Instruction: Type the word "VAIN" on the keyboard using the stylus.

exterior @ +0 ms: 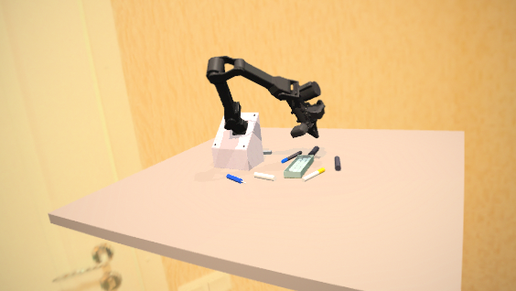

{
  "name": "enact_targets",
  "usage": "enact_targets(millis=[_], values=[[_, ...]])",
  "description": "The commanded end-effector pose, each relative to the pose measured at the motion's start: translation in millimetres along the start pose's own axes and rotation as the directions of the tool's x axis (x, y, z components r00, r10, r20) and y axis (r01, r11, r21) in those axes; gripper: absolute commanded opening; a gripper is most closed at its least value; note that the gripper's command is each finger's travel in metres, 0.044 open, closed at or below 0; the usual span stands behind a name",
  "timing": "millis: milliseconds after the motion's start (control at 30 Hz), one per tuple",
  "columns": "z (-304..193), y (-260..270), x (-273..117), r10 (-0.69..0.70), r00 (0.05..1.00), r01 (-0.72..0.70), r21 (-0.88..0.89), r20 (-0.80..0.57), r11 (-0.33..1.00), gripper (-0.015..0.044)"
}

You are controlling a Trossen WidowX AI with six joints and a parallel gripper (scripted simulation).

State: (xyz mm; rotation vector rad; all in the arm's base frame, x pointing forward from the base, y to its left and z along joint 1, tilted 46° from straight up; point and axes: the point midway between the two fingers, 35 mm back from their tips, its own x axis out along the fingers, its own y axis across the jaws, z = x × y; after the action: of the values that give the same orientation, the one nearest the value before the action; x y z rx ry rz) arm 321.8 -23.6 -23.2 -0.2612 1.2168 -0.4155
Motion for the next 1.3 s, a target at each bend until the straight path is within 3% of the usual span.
enact_targets(millis=[0, 200, 633, 833, 1267], values=[[-46, 3, 33, -0.173, 0.969, 0.150, -0.134, -0.179, 0.980, 0.0000], [-89, -1, 56, -0.357, 0.890, 0.269, -0.306, -0.283, 0.913, 0.0000], [-88, -3, 55, -0.356, 0.891, 0.268, -0.306, -0.283, 0.913, 0.0000], [-70, -58, 39, -0.359, 0.890, 0.270, -0.307, -0.283, 0.912, 0.0000], [-69, -60, 38, -0.359, 0.889, 0.271, -0.307, -0.283, 0.912, 0.0000]])
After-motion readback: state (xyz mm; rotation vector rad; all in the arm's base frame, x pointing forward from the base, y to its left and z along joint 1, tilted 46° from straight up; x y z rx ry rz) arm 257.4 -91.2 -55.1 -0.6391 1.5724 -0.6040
